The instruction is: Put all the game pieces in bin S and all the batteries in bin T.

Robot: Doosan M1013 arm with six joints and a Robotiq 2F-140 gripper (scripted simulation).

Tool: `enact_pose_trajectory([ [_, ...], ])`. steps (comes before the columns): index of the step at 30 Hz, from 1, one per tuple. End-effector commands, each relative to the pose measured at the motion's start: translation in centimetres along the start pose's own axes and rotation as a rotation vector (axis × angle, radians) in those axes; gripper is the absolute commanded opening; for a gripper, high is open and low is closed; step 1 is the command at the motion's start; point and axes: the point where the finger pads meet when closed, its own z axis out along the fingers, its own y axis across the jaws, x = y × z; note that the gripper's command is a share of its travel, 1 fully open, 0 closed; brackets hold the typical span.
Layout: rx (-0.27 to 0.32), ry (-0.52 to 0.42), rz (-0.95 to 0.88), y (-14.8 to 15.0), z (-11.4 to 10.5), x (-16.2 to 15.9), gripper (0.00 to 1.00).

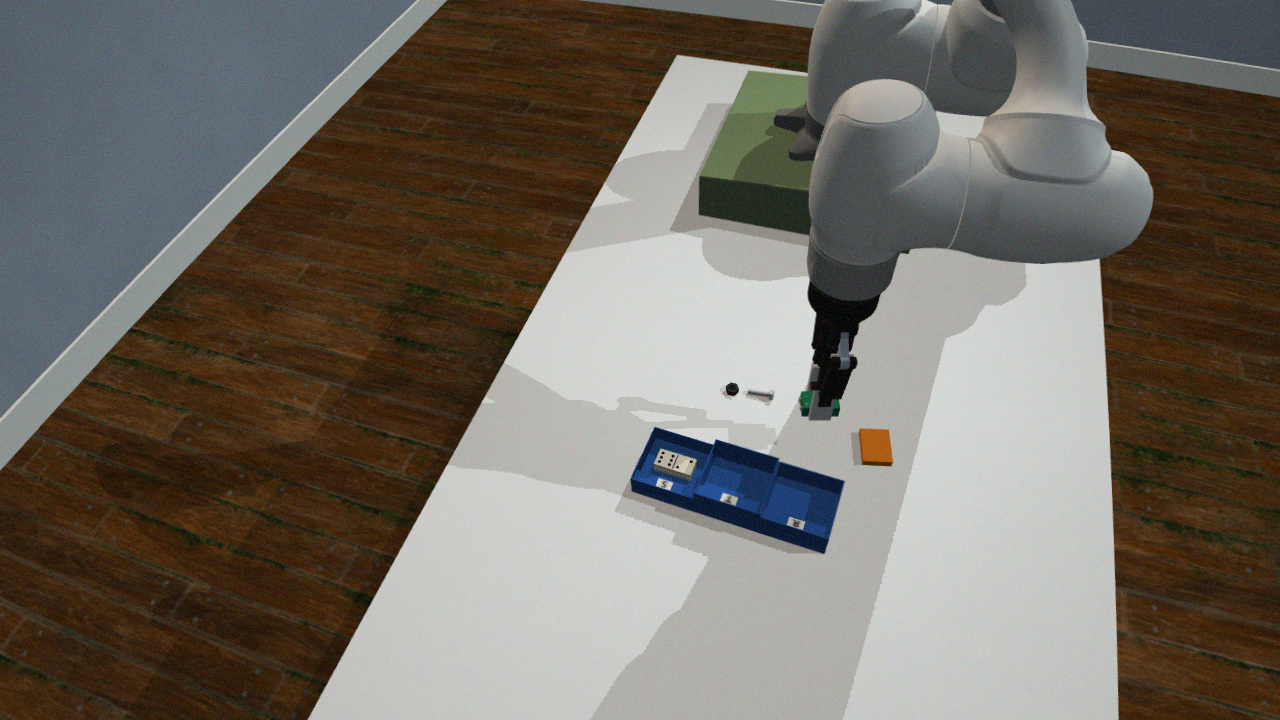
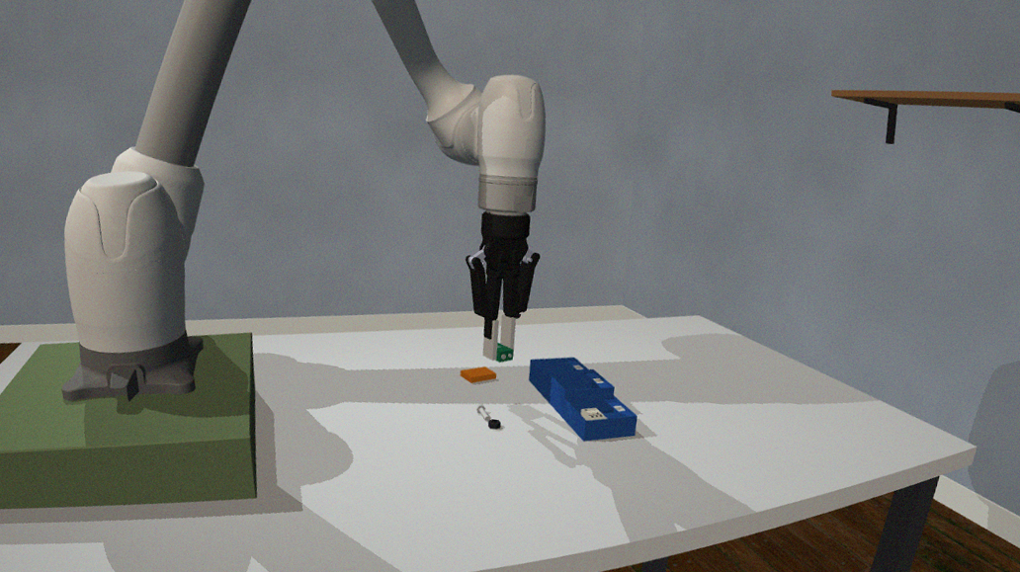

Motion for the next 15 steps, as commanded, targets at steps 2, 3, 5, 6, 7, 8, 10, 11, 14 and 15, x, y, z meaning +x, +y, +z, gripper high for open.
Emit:
enact_pose_trajectory([
  [2, 0.000, 0.001, 0.000, 1.5, 0.0, -1.9, 0.13],
  [3, 0.000, 0.001, 0.000, 1.9, 0.0, -2.4, 0.13],
  [5, 0.000, 0.001, 0.000, 2.6, 0.0, -3.3, 0.13],
  [6, 0.000, 0.001, 0.000, 3.0, 0.0, -3.8, 0.13],
  [7, 0.000, 0.001, 0.000, 3.1, 0.0, -3.9, 0.13],
  [8, 0.000, 0.001, 0.050, 3.5, 0.0, -4.4, 0.13],
  [10, 0.000, 0.001, 0.150, 4.2, 0.0, -5.4, 0.13],
  [11, 0.000, 0.001, 0.190, 4.6, 0.0, -5.8, 0.13],
  [14, 0.000, 0.001, 0.250, 5.3, 0.0, -6.8, 0.13],
  [15, 0.000, 0.001, 0.250, 5.3, 0.0, -6.8, 0.13],
])
